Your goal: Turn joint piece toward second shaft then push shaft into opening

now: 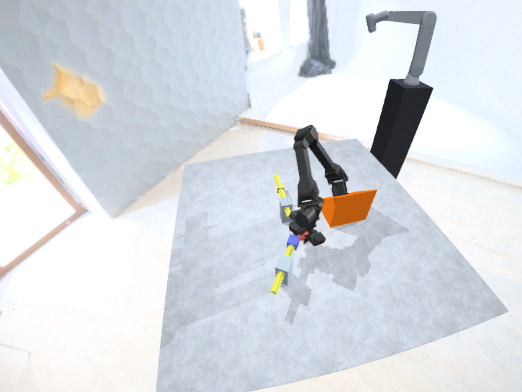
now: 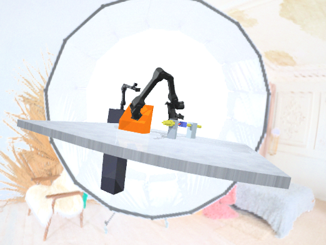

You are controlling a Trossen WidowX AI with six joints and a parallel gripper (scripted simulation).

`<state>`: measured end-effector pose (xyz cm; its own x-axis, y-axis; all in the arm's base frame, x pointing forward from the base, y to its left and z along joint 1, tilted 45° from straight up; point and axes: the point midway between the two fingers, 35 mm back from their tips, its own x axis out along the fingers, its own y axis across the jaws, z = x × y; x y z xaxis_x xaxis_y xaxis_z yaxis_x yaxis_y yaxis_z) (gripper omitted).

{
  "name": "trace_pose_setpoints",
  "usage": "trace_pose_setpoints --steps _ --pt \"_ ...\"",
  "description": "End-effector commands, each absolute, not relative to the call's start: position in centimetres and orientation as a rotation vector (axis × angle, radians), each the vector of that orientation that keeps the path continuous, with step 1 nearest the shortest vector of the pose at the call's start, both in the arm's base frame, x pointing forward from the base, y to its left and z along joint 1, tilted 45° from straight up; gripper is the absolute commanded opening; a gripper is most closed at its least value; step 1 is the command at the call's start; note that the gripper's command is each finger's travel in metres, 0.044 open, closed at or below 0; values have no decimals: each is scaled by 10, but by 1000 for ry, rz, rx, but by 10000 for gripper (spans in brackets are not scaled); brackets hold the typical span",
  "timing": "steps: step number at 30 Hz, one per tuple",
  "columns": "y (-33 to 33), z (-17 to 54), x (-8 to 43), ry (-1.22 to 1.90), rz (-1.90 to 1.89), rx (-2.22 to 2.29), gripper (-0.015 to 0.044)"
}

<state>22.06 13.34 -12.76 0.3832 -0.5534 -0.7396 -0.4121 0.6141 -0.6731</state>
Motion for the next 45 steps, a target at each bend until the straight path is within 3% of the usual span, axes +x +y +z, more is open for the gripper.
trace_pose_setpoints --steps 1,36,38,43,45 --pt "133 -128 221 1229 -107 -973 182" --pt "133 -128 221 1229 -107 -973 182" --pt "133 -128 221 1228 -111 -969 147" --pt "133 -128 221 1228 -111 -969 147" --pt "133 -128 221 1228 -111 -969 94"
